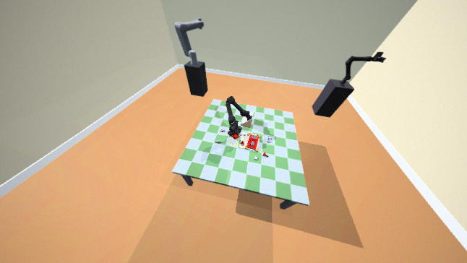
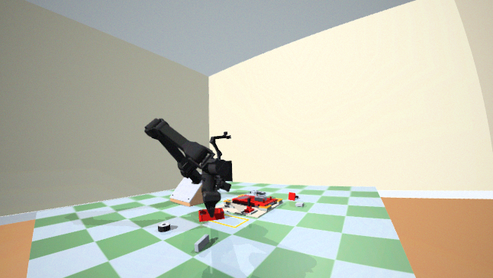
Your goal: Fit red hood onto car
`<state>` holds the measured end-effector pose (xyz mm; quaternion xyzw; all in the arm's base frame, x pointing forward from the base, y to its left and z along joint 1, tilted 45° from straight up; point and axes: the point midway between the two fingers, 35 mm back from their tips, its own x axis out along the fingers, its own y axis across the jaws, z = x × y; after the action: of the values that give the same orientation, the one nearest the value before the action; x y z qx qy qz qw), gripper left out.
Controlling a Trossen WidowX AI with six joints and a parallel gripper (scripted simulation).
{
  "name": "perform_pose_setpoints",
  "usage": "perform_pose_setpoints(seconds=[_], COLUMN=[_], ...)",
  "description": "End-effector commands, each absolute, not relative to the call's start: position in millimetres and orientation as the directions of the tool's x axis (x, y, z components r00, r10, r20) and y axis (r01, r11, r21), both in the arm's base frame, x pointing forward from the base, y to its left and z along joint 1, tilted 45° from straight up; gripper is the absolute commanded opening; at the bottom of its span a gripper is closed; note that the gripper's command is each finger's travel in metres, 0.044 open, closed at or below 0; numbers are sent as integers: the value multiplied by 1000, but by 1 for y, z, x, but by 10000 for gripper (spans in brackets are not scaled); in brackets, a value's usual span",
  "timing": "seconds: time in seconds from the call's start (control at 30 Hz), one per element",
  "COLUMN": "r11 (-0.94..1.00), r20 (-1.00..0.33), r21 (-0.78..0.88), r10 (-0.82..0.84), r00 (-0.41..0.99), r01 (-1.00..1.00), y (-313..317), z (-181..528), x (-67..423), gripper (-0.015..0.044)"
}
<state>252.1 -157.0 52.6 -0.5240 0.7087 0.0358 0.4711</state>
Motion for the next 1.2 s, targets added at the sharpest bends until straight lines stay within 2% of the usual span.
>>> perform_pose_setpoints(seconds=[0.0, 0.57, 0.97, 1.17], r11=[448, 448, 448, 449], r20=[-705, -705, -706, -707], r21=[-444, -444, -443, -442], r10=[-709, -709, -708, -707], r00=[-7, -7, -6, -6], r01=[-776, -776, -777, -777], y=[-157, -157, -140, -123], z=[53, 53, 70, 87], x=[252, 252, 253, 253], gripper=[420, 307, 0, 0])
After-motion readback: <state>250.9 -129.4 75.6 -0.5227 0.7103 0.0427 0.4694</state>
